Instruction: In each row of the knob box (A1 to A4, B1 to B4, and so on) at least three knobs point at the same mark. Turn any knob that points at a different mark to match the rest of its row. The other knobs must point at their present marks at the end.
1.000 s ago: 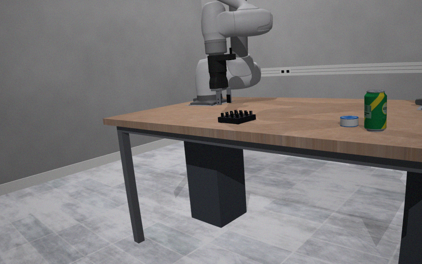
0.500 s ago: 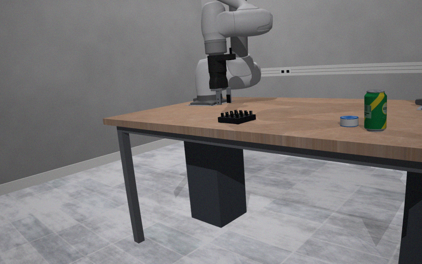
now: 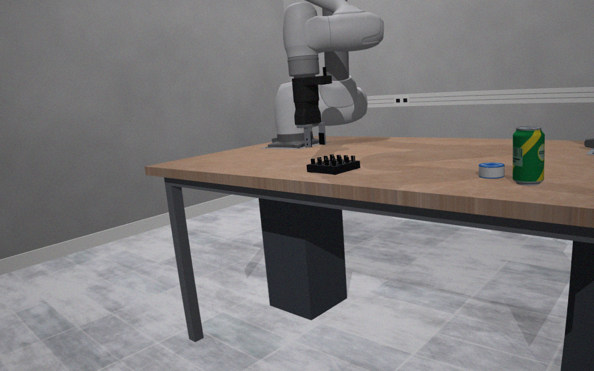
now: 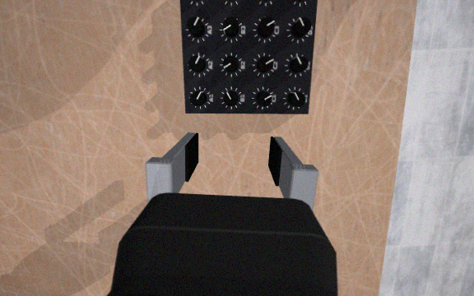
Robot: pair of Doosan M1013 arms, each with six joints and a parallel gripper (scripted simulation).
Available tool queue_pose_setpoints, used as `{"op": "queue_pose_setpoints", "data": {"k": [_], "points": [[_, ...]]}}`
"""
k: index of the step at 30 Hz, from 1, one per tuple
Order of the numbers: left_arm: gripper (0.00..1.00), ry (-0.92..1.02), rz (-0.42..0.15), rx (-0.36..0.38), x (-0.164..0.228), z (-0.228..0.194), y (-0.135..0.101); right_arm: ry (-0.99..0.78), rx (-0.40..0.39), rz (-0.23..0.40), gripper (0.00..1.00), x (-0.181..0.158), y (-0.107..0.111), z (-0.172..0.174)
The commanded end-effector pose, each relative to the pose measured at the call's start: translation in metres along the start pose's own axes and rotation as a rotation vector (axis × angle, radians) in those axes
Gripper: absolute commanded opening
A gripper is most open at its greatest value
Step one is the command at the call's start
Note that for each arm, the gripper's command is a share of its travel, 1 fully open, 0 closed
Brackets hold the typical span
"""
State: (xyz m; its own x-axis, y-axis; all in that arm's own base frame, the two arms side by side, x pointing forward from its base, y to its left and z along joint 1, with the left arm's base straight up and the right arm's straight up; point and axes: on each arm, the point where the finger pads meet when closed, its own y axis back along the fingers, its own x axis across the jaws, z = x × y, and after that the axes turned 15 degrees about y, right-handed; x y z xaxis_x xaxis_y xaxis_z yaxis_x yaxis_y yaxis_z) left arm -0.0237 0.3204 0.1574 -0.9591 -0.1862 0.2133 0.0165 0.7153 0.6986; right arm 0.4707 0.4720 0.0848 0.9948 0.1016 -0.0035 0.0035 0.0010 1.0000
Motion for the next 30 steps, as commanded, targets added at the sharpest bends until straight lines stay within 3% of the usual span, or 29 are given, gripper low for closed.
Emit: {"op": "queue_pose_setpoints", "data": {"k": [1, 8, 30], "points": [[1.0, 0.011, -0.003, -0.012, 0.001, 0.002, 0.003, 0.001, 0.002, 0.009, 1.0, 0.004, 0.002, 0.003], [1.0, 0.011, -0.003, -0.012, 0.001, 0.002, 0.003, 0.053, 0.002, 0.01, 1.0, 0.005, 0.004, 0.0], [1.0, 0.011, -0.003, -0.012, 0.001, 0.002, 0.003, 0.761, 0.001, 0.001, 1.0, -0.001, 0.011, -0.024]]}}
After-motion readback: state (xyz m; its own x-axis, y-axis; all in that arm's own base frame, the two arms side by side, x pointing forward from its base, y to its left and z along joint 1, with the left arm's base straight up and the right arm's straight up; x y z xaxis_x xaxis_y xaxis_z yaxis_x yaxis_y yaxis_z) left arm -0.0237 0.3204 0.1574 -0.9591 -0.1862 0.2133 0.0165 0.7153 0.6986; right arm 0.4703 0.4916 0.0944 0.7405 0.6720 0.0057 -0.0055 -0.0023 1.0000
